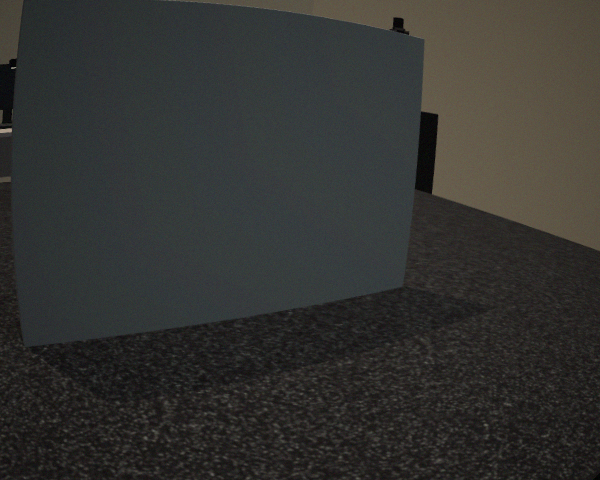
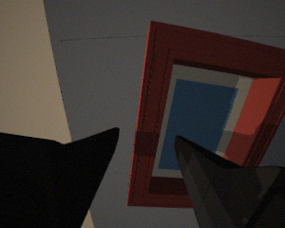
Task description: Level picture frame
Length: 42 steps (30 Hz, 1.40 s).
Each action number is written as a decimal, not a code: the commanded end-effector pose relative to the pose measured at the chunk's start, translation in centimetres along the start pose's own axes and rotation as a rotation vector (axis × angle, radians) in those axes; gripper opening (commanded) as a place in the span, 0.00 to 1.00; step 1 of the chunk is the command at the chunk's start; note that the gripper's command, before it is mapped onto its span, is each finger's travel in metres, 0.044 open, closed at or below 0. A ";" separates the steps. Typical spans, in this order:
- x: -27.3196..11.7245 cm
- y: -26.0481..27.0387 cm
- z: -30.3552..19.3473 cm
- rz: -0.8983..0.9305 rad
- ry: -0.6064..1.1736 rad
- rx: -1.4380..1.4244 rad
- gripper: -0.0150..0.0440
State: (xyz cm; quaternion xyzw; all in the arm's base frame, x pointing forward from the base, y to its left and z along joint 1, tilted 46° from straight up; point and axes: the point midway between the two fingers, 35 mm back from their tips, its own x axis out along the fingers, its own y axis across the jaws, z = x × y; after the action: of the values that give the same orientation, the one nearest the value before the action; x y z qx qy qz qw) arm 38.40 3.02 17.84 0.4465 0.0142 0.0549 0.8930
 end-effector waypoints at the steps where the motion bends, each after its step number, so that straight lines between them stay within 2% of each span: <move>1: 0.6 0.1 0.1 0.003 -0.006 -0.004 0.69; 34: 0.7 0.2 0.1 0.003 -0.006 -0.004 0.69; 40: 0.7 0.2 0.1 0.003 -0.006 -0.004 0.43; 42: 0.7 0.2 0.1 0.003 -0.006 -0.004 0.41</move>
State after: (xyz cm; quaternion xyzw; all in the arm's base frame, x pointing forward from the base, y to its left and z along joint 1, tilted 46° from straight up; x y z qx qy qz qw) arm 39.08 3.12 18.00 0.4465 0.0119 0.0563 0.8929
